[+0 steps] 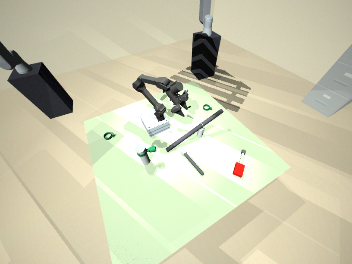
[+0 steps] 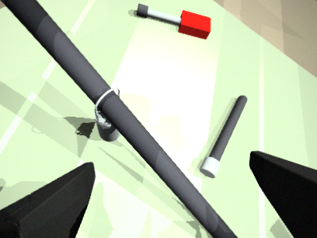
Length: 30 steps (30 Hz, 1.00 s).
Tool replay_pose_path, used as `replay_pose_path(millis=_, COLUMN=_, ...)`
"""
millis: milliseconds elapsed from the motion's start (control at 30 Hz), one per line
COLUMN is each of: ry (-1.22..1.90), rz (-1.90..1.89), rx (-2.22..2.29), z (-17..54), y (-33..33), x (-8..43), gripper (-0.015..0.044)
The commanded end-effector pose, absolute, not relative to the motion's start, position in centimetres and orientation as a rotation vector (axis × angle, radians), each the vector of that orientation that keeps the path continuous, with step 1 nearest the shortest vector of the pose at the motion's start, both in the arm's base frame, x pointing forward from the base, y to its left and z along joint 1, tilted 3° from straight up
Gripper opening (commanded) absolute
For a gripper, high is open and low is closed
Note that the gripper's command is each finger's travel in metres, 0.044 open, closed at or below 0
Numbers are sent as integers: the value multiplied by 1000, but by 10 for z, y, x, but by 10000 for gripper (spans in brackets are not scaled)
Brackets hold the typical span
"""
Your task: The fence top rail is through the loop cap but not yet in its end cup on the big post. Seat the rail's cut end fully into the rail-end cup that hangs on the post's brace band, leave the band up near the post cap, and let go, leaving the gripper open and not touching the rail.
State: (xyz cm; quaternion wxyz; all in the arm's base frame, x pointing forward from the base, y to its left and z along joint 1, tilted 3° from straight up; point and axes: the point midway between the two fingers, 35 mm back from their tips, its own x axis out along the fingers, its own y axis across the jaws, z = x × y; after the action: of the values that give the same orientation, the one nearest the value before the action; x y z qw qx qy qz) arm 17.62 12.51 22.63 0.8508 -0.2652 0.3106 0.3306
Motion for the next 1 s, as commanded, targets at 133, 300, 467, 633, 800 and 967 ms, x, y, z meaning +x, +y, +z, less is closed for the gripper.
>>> replay_pose_path(millis=133, ry=902, rz=280, rx=-210, z=195, y=54, x=229, gripper=440)
replay_pose_path(millis=300, ry=986, rz=58, rx=-8, z=179, y=8, x=243, gripper=440)
replay_pose_path(millis=467, ry=989, rz=50, rx=0, z=178, y=6, x=244, gripper=440)
replay_pose_path(millis=633, ry=988, rz=77, rx=-64, z=177, y=0, x=247, gripper=440)
replay_pose_path(millis=800, ry=982, rz=199, rx=-349, z=173, y=-28, x=258, gripper=440)
replay_pose_path(millis=967, ry=962, rz=346, rx=-683, z=166, y=-66, x=267, gripper=440)
